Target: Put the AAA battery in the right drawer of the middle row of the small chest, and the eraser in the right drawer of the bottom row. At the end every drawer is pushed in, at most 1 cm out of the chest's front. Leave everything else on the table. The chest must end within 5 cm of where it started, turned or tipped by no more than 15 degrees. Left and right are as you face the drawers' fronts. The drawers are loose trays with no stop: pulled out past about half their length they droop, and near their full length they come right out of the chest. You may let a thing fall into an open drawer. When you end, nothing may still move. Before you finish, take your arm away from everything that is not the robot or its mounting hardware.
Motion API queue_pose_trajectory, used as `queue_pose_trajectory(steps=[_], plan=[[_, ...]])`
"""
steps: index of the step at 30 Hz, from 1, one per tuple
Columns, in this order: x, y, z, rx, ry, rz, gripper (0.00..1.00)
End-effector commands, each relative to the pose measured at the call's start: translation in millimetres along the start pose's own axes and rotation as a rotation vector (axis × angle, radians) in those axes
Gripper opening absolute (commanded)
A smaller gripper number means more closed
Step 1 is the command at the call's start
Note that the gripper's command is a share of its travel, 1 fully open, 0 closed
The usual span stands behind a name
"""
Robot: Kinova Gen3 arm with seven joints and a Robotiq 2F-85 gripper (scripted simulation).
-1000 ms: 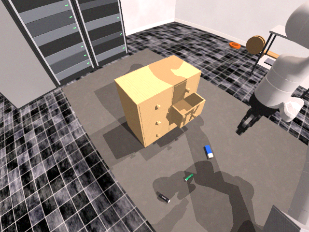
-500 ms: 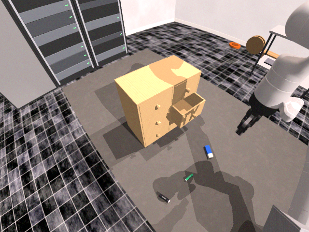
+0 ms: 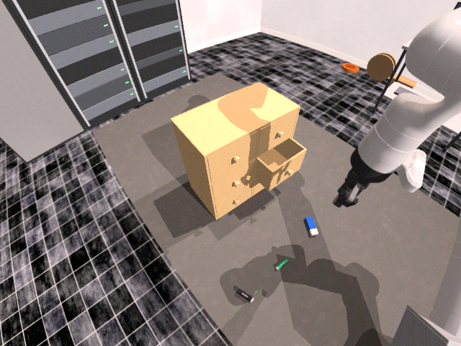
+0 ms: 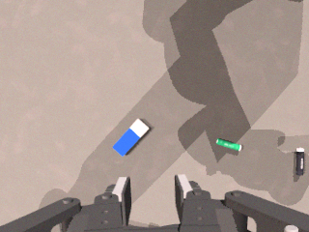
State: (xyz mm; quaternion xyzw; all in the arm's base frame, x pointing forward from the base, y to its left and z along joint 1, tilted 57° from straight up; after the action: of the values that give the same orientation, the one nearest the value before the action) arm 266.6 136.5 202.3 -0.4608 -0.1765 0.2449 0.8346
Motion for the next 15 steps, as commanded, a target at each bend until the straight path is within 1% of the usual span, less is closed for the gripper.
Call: queue_pose_trajectory(steps=[1, 7, 9, 10, 11, 12, 15], plan=[[16.3, 7.1, -21.5, -0.032, 0.007, 0.128, 0.33], [41.7, 33.0, -61.9, -0.049, 0.002, 0.448, 0.33], [41.7, 33.0, -61.9, -0.049, 0.002, 0.448, 0.33], [43.3, 35.0, -69.5, -0.058, 0.012, 0.504, 0.33], [46.2, 40.6, -77.4, -0.055, 0.013, 0.561, 0.33], [50.1, 49.5, -85.7, -0.043, 0.007, 0.617, 0.33], [53.6, 64.6, -109.7, -0.034, 0.019, 0.780, 0.33]])
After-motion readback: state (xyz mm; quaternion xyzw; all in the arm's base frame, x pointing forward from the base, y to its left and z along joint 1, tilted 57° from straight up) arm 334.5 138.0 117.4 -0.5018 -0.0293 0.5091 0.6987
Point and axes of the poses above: the point where the finger pads meet when closed, its own z axis back along the fingers, its own y axis across the jaws, x = y × z, the point moved 2 cm from there along z, back along the fingers, and after that the axes turned 11 degrees about z, right-handed, at the moved point
